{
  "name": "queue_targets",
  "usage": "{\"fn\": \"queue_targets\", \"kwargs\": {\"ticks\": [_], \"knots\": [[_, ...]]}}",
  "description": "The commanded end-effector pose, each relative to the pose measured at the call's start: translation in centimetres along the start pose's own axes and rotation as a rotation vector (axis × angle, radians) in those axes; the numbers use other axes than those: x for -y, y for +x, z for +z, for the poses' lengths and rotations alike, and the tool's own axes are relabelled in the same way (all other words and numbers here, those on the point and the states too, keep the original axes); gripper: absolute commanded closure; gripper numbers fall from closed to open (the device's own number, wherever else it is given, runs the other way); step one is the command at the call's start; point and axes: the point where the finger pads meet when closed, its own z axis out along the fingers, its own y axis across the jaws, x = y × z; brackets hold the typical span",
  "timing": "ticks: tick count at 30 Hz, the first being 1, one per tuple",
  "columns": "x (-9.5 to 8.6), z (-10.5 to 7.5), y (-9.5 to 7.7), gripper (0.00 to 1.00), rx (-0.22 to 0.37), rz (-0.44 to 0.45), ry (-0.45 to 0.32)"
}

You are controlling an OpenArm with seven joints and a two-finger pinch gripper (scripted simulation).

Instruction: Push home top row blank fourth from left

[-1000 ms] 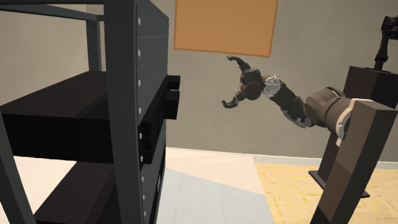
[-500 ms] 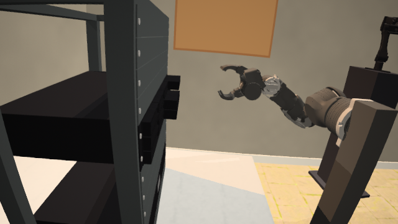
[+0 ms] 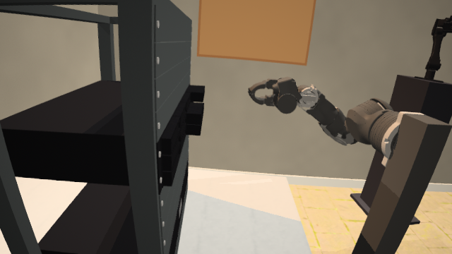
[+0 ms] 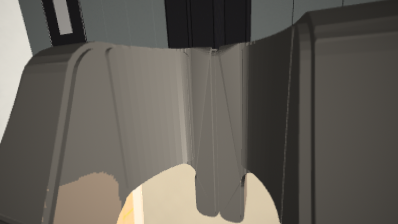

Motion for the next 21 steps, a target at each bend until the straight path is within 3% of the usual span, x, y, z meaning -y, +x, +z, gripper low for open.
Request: {"fn": "queue_targets", "kwargs": {"ticks": [1, 14, 21], "knots": [[-0.1, 0.0, 0.0, 1.0, -0.002, -0.004, 0.001], [0.0, 0.1, -0.1, 1.0, -0.002, -0.003, 0.002], [0.9, 2.7, -1.8, 1.0, -0.003, -0.003, 0.003]]}}
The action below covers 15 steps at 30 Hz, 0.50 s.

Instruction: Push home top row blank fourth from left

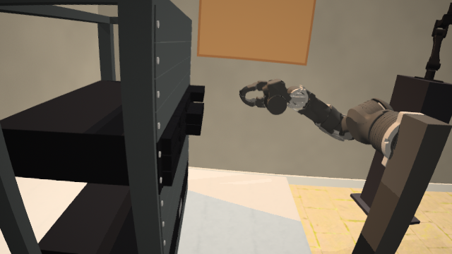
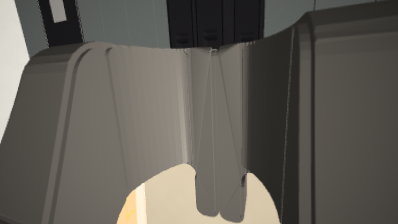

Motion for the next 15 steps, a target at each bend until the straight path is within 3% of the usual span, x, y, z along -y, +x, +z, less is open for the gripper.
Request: {"fn": "queue_targets", "kwargs": {"ticks": [1, 6, 10, 15], "knots": [[0.0, 1.0, -0.7, 1.0, 0.0, -0.004, -0.019], [0.7, 3.2, -2.4, 1.0, 0.003, -0.002, -0.021], [0.8, 3.5, -2.5, 1.0, 0.003, -0.002, -0.021], [0.7, 5.8, -2.5, 1.0, 0.003, -0.002, -0.021]]}}
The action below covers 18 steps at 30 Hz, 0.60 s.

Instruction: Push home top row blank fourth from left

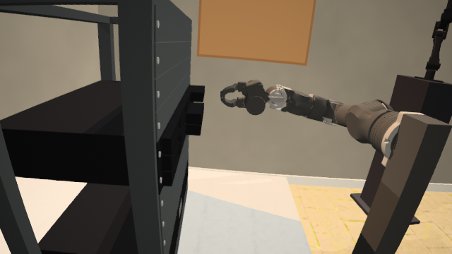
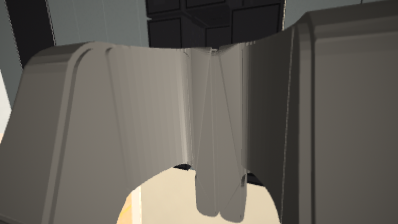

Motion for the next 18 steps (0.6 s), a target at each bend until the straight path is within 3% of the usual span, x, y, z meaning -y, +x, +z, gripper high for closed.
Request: {"fn": "queue_targets", "kwargs": {"ticks": [1, 4, 7, 18], "knots": [[-0.4, 0.1, 0.0, 1.0, 0.003, 0.033, -0.036], [-0.5, 2.7, 0.0, 1.0, 0.003, 0.033, -0.036], [-0.5, 4.0, 0.0, 1.0, 0.002, 0.033, -0.036], [-0.7, 4.1, 0.0, 1.0, 0.003, 0.03, -0.039]]}}
